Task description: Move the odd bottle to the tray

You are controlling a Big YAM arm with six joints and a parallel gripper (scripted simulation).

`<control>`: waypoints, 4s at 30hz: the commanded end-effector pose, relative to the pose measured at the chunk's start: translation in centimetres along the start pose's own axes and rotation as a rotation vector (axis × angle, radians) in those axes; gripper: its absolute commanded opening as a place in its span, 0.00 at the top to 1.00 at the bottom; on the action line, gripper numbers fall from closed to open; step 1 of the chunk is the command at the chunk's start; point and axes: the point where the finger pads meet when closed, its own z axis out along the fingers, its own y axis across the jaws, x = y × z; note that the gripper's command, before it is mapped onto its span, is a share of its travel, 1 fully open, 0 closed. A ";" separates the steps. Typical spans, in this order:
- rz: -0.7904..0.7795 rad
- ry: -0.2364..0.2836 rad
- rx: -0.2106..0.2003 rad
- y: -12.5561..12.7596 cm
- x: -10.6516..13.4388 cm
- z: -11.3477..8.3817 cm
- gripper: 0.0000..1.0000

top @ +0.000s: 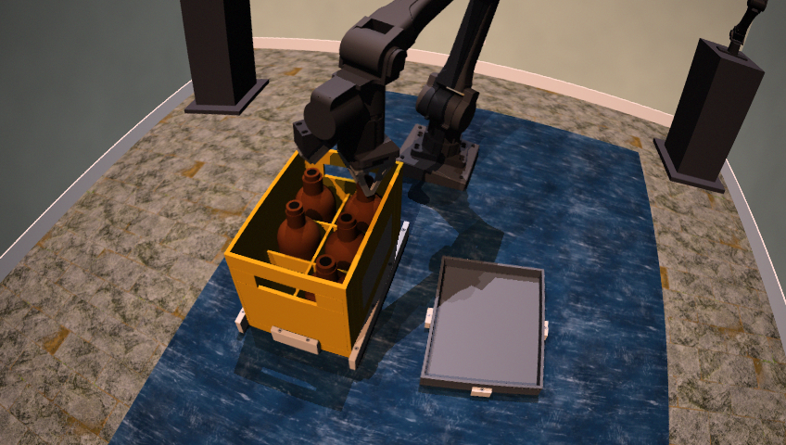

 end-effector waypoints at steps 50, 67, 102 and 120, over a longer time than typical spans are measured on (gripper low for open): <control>-0.002 -0.005 -0.001 0.4 -0.3 -0.1 0.39; -0.002 -0.005 -0.001 0.4 -0.3 -0.1 0.39; -0.010 -0.054 -0.023 0.7 -1.3 -9.6 0.39; -0.007 -0.031 -0.012 0.5 -0.9 -9.9 1.00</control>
